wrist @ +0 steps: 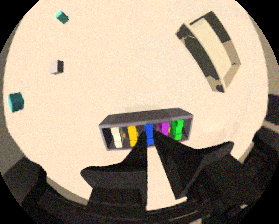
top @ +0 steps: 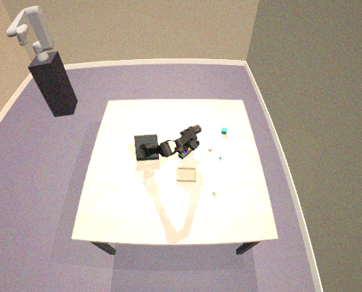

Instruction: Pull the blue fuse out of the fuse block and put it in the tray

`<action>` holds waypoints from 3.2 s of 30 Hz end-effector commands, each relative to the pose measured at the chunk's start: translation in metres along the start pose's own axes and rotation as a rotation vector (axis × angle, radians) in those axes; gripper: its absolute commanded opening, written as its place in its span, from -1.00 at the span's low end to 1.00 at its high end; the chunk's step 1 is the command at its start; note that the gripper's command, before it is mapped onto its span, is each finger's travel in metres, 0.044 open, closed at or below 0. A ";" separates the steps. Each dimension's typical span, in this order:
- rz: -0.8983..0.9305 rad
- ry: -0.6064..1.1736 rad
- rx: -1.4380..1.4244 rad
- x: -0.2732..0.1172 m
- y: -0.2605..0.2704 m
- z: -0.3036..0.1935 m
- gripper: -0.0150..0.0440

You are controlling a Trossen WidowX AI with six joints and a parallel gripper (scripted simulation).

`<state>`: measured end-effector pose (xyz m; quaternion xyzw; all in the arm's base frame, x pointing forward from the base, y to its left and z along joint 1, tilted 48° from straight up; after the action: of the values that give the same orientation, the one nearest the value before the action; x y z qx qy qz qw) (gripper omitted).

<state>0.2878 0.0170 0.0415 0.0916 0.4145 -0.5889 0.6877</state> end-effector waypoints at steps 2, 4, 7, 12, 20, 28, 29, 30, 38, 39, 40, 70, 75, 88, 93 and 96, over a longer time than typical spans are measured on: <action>0.001 0.000 0.000 0.000 0.000 0.000 -0.44; 0.001 0.000 0.000 0.000 0.000 0.000 -0.49; 0.001 0.000 0.000 0.000 0.000 0.000 -0.49; 0.001 0.000 0.000 -0.002 0.000 0.000 -0.49; 0.001 0.000 -0.001 -0.006 0.001 0.000 -0.49; 0.001 0.000 -0.001 -0.010 0.001 0.000 -0.49; 0.001 0.000 -0.002 -0.011 0.001 0.000 -0.49; 0.001 0.000 -0.002 -0.011 0.001 0.000 -0.49; 0.000 0.000 -0.002 -0.015 0.001 0.000 -0.49; 0.000 0.000 -0.002 -0.015 0.001 0.000 -0.49; 0.000 0.000 -0.002 -0.016 0.001 0.000 -0.49; 0.000 -0.002 -0.005 -0.031 0.001 -0.001 -0.49; -0.001 -0.002 -0.005 -0.033 0.001 -0.001 -0.49; -0.001 -0.003 -0.006 -0.039 0.000 -0.001 -0.49; -0.001 -0.002 -0.006 -0.046 0.001 -0.001 -0.49; -0.001 -0.002 -0.006 -0.051 0.001 -0.001 -0.49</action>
<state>0.2886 0.0499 0.0699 0.0828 0.4174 -0.5900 0.6862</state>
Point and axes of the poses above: the point midway between the two fingers, 35 mm back from their tips, its own x axis out along the fingers, its own y axis across the jaws, z = x × y, the point moved 7 cm from there along -x, back along the fingers, and after that the axes turned 12 degrees about x, right-handed, at the moved point
